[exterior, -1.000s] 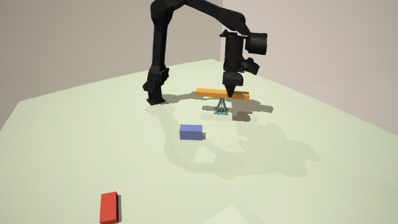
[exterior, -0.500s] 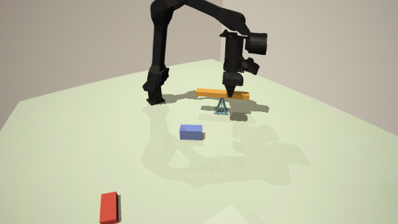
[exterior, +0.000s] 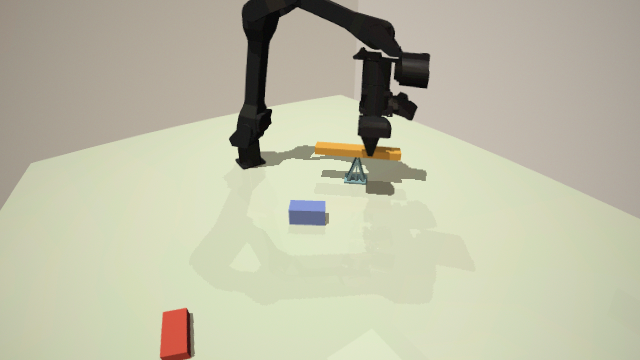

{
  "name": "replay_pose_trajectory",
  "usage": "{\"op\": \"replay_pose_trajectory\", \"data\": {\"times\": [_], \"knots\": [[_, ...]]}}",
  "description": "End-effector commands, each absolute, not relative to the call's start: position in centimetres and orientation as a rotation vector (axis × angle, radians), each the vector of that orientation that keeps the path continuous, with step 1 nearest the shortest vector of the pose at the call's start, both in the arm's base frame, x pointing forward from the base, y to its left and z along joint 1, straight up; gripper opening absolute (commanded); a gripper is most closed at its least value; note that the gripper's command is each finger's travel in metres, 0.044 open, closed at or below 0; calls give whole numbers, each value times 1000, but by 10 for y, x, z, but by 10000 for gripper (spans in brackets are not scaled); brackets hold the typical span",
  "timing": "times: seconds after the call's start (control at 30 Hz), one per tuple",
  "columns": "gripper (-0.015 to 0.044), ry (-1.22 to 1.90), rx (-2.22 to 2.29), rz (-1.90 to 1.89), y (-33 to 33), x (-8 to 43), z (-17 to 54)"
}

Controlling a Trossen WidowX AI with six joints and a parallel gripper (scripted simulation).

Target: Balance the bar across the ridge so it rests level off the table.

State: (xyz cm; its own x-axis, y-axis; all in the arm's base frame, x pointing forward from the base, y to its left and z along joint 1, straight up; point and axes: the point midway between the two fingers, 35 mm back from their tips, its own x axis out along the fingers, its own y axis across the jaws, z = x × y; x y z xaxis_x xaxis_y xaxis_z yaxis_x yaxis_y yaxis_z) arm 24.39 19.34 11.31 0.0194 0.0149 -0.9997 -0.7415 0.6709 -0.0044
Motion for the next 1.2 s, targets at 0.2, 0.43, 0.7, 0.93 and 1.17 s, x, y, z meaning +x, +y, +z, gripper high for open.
{"op": "replay_pose_trajectory", "data": {"times": [0.2,0.43,0.7,0.93,1.17], "knots": [[170,1446,-646,655,193,244,113],[171,1446,-646,655,193,244,113],[173,1446,-646,655,193,244,113],[185,1446,-646,655,193,244,113],[185,1446,-646,655,193,244,113]]}}
